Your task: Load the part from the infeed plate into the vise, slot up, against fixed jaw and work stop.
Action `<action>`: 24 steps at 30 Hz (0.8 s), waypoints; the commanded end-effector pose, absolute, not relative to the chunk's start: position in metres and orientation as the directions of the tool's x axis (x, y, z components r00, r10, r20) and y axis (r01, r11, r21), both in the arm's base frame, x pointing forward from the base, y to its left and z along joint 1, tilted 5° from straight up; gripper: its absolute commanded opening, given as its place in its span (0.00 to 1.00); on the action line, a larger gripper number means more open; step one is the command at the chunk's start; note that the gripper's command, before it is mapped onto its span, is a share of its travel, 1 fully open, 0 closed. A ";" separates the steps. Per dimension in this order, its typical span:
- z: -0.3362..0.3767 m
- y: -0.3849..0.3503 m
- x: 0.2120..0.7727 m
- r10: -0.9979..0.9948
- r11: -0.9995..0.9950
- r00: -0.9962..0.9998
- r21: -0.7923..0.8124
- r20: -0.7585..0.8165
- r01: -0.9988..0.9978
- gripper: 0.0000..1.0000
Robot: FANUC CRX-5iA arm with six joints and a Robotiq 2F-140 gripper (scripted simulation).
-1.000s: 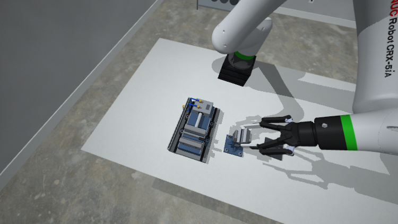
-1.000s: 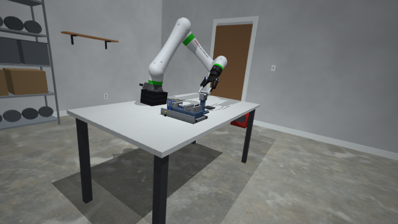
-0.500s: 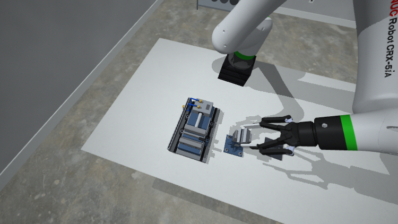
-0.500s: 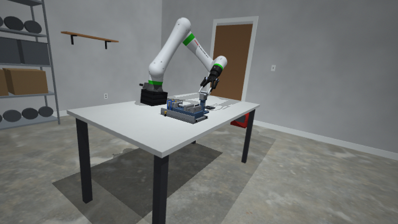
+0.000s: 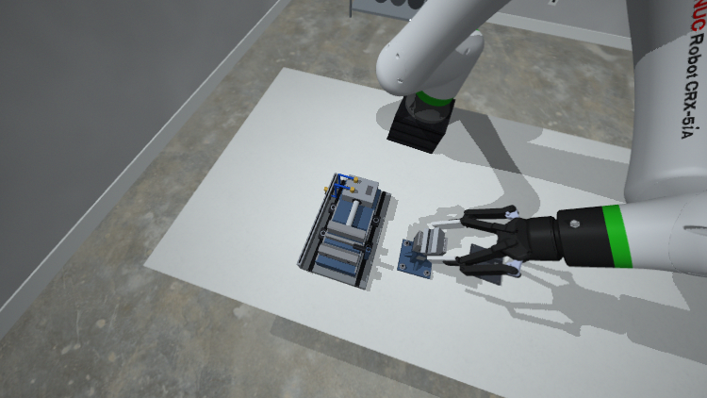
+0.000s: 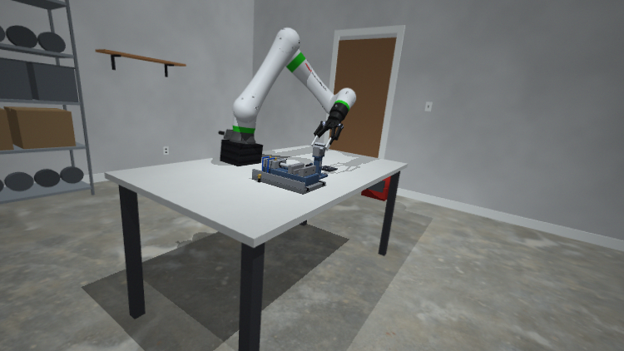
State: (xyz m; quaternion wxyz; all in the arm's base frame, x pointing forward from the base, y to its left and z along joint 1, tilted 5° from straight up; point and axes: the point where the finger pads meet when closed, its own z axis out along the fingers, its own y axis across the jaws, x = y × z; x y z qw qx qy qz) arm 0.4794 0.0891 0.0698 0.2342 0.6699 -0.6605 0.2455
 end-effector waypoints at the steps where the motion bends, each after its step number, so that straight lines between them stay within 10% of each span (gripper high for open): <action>1: 0.069 0.089 0.480 -0.772 -0.018 0.007 -0.011 0.636 -1.000 0.51; 24: 0.070 0.088 0.480 -0.806 -0.018 0.008 -0.011 0.591 -1.000 0.51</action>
